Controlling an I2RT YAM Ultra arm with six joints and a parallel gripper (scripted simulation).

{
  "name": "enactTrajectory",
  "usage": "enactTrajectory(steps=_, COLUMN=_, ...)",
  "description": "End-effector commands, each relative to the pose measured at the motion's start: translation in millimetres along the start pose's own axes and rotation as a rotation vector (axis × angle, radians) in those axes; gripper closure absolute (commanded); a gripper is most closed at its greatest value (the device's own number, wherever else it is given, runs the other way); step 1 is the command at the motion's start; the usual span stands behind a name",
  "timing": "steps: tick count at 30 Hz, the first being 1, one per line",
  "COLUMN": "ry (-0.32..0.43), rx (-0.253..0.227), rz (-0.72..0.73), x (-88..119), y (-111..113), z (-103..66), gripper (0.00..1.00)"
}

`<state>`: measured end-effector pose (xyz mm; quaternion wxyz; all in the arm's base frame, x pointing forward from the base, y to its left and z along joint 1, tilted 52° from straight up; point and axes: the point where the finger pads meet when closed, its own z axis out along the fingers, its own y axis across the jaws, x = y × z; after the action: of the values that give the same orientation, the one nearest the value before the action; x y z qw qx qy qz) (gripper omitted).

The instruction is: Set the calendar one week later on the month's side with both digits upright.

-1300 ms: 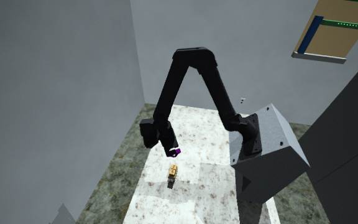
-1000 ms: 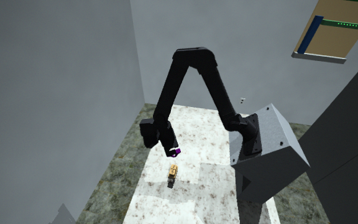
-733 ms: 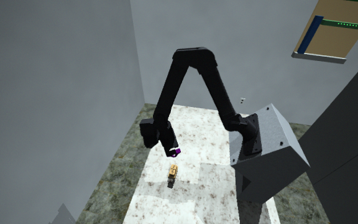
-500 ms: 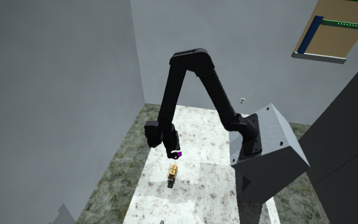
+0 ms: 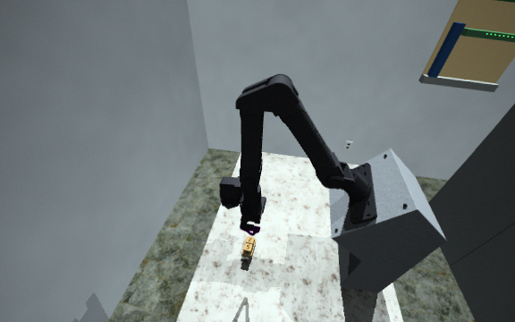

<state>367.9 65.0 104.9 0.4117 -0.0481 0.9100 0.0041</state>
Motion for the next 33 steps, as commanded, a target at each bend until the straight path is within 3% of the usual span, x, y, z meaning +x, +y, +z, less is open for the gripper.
enactTrajectory(steps=1, ry=-0.069, rx=-0.030, rz=0.049, x=-18, y=5, z=-2.3, gripper=0.00)
enactTrajectory(steps=22, ry=-0.069, rx=-0.030, rz=0.038, x=-18, y=5, z=-2.0, gripper=0.00)
enactTrajectory(steps=29, ry=-0.071, rx=-0.025, rz=-0.101, x=-19, y=6, z=3.1, gripper=0.00)
enactTrajectory(steps=32, ry=-0.074, rx=-0.018, rz=-0.280, x=-20, y=6, z=9.5, gripper=0.00)
enactTrajectory(steps=33, ry=-0.074, rx=-0.018, rz=-0.281, x=-20, y=6, z=9.6, gripper=0.00)
